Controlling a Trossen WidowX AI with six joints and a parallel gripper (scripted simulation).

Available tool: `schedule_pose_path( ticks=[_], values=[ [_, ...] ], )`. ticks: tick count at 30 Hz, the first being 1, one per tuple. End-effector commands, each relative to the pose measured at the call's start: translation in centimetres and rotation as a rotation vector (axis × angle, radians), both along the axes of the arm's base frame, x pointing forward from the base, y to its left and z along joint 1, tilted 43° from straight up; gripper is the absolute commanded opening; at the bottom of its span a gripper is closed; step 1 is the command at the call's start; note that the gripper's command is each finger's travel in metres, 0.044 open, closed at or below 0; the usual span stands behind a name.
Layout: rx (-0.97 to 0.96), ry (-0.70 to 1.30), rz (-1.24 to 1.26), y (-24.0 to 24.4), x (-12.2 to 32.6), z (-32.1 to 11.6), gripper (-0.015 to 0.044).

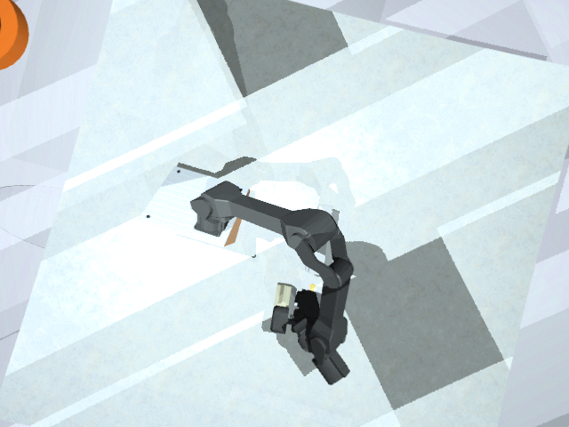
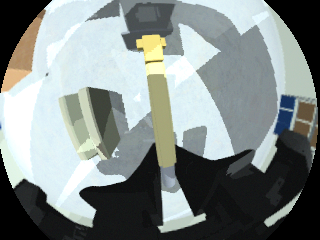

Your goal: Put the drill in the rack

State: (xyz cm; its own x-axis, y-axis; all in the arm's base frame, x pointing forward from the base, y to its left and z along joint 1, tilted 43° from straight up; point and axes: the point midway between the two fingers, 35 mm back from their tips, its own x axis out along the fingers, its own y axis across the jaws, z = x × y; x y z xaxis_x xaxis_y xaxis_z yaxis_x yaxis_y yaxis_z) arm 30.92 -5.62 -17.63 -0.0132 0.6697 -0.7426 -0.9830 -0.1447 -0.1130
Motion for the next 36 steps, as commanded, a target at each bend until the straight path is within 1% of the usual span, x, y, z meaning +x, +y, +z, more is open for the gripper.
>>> schedule_pose_path(
  ticks=[1,36],
  values=[
    [-0.004,-0.002,0.003,-0.2,0.0,0.3,0.0],
    [-0.005,-0.002,0.003,-1.2,-0.2,1.6,0.0]
  ],
)
